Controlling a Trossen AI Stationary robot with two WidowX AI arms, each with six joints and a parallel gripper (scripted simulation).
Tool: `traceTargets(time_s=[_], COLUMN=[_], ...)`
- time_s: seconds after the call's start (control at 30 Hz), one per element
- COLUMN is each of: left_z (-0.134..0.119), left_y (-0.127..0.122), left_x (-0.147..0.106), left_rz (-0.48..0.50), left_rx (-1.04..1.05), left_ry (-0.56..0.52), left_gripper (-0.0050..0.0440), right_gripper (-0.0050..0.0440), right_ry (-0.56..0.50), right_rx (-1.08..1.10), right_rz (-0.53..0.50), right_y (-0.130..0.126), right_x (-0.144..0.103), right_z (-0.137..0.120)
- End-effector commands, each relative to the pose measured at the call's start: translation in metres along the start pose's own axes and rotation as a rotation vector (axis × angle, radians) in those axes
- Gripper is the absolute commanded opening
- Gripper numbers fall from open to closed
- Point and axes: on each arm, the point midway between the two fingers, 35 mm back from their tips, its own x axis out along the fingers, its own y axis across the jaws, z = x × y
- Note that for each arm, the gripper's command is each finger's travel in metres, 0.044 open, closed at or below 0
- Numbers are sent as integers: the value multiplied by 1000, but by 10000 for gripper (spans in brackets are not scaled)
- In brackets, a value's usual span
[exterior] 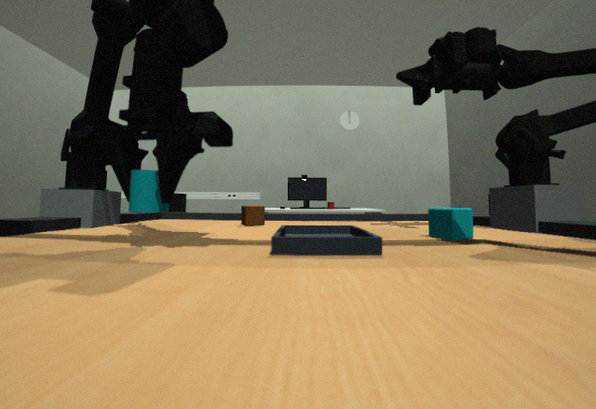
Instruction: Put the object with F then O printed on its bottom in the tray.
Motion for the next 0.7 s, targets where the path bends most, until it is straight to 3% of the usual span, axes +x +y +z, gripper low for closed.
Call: traceTargets(time_s=[0.0,0.23,0.37,0.67], left_z=[-4,-5,-6,-23], left_y=[-4,-5,-8,-28], left_x=[-26,-39,-27,-20], left_rz=[-34,-49,-21,-18], left_rx=[-1,-1,-10,-41], left_ry=[20,29,34,154], left_gripper=[159,159,159,159], right_gripper=[-50,-50,-50,-50], right_ry=[-7,-7,-7,-7], right_rx=[-6,-6,-6,-6], right_rz=[1,1,1,1], right_y=[0,0,0,0], right_x=[0,0,0,0], right_z=[3,3,3,3])
